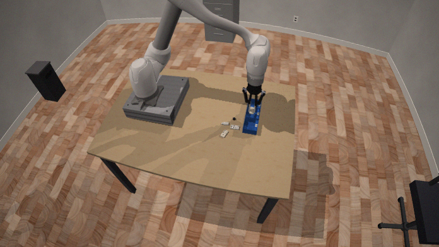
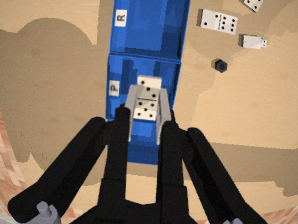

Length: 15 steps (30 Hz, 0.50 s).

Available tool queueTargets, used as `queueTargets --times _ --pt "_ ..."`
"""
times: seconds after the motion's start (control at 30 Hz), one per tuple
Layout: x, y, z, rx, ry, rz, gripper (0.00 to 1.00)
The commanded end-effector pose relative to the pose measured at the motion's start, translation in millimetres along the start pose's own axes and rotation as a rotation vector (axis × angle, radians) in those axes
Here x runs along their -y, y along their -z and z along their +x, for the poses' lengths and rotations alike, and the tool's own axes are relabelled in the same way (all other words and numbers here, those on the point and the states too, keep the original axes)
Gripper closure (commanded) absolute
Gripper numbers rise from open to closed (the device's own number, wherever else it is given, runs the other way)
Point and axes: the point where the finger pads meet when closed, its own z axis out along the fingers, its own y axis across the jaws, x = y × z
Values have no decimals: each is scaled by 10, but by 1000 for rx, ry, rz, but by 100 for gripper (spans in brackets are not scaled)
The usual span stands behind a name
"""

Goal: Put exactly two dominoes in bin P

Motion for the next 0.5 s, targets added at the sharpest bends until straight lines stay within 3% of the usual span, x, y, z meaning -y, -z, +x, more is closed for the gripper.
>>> queueTargets --times 0.0,0.47 --pt "0 -51 0 0 0 0 87" --pt "0 -291 0 0 0 0 87"
